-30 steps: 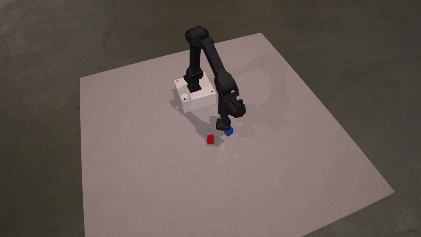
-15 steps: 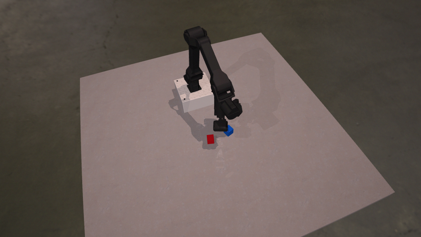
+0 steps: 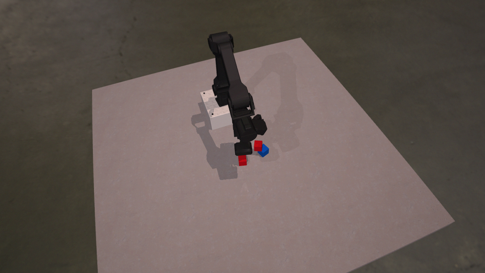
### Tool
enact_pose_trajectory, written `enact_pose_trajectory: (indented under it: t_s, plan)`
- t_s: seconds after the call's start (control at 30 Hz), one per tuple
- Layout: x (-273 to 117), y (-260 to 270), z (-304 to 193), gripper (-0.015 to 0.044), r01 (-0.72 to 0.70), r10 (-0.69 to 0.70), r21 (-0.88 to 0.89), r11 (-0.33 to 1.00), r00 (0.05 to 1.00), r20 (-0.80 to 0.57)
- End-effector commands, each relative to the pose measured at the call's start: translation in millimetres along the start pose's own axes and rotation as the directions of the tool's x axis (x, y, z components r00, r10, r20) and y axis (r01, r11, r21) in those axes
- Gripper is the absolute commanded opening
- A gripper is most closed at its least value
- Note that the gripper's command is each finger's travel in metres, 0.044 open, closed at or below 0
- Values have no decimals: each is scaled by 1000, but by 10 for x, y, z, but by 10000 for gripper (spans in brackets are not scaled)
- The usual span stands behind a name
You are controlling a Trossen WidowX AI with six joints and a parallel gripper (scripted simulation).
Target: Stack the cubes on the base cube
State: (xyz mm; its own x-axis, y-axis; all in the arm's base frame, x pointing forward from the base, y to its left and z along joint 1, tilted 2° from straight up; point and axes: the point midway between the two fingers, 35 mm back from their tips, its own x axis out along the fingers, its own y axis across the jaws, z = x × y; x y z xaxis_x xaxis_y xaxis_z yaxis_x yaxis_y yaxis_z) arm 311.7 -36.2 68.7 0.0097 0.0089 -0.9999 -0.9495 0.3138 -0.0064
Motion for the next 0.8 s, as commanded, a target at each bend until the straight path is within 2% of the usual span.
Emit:
enact_pose_trajectory:
  t_s: [0.0,0.1,0.77]
  plan:
    - [315,2,-27,265,-11,11,-6,1000,1000,-6]
    - [552,21,-32,265,-11,11,-6,1000,1000,-6]
    - [810,23,-34,265,-11,11,-6,1000,1000,-6]
